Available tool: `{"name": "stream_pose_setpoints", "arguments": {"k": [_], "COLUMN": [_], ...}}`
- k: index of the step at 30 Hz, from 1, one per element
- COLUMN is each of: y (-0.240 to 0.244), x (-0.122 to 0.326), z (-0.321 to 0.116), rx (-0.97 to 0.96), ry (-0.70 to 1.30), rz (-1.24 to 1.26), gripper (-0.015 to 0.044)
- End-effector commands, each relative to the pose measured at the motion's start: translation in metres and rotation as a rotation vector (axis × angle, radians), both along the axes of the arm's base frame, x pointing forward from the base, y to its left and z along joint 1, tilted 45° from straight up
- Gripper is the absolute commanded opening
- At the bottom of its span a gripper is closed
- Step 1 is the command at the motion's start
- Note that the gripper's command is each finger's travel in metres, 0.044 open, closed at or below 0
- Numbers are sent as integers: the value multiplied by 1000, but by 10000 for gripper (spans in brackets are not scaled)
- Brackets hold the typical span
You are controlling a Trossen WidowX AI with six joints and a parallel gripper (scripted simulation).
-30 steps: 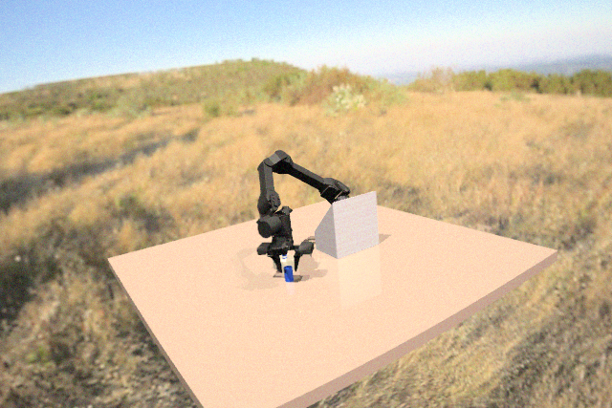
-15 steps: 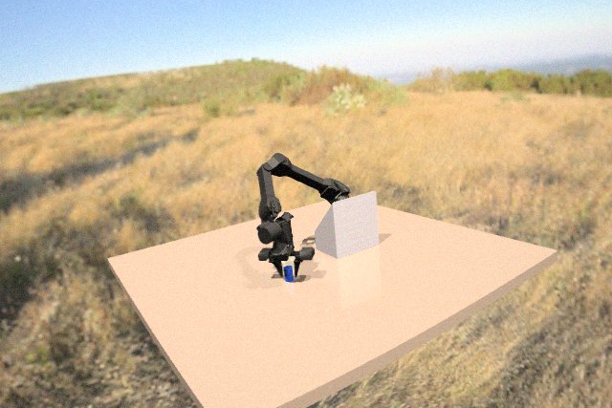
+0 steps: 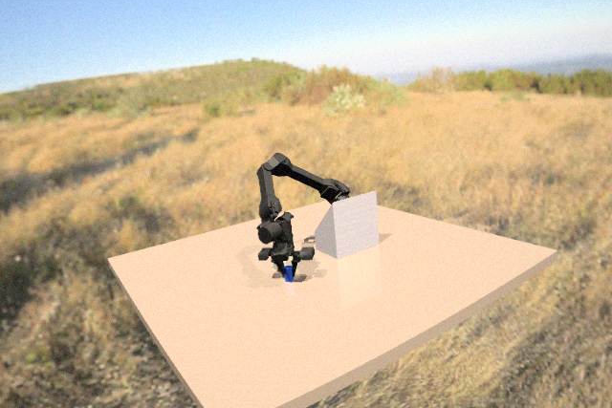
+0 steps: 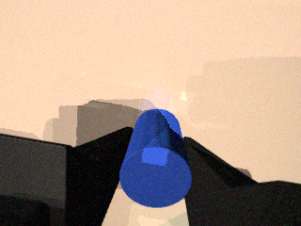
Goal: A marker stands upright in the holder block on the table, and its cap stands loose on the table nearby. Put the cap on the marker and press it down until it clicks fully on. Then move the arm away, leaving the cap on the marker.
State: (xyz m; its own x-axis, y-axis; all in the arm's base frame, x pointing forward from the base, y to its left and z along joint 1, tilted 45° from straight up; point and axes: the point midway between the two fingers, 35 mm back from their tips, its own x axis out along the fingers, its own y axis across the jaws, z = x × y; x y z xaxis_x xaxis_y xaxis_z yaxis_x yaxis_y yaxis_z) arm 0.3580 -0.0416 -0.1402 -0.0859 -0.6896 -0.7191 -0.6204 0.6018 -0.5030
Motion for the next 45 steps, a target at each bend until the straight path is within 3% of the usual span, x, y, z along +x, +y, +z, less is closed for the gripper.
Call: {"name": "stream_pose_setpoints", "arguments": {"k": [1, 19, 45], "y": [8, 40, 27], "x": [5, 5, -17], "z": [7, 42, 102], "rx": [0, 1, 0], "ry": [-11, 1, 4], "rz": [23, -2, -3], "gripper": [0, 0, 0]}}
